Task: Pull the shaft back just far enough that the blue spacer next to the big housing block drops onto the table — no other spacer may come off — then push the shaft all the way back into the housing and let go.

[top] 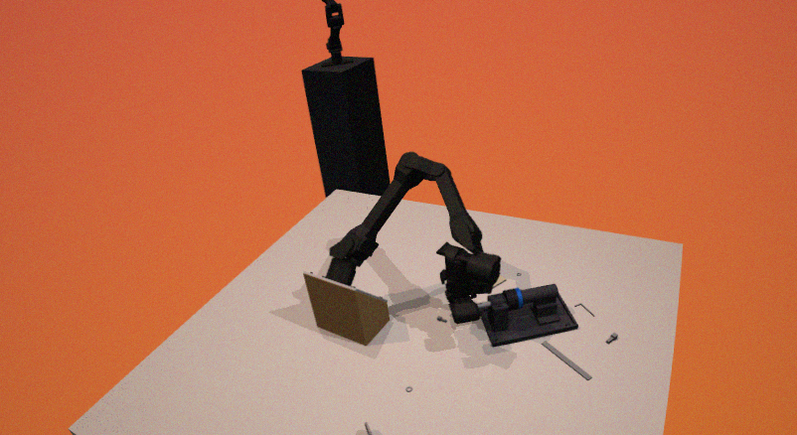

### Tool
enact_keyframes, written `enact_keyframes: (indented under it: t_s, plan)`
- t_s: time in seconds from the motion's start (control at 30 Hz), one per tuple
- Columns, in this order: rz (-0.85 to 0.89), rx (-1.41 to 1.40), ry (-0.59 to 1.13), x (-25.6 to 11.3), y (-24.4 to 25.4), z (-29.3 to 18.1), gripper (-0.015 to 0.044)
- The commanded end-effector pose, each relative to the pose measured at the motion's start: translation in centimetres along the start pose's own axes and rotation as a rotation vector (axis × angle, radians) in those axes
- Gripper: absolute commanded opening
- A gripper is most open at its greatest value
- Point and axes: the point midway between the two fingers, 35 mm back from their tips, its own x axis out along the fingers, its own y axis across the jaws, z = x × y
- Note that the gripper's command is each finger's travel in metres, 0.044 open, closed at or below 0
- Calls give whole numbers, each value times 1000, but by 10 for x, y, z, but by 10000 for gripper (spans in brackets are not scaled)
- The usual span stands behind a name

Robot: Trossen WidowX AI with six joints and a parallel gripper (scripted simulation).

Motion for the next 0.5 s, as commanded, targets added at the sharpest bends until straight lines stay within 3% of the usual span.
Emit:
enact_keyframes:
  t_s: [0.0,0.47]
  plan:
    - [-1,-5,1,0,0,-1,0]
    - [-1,-5,1,0,0,-3,0]
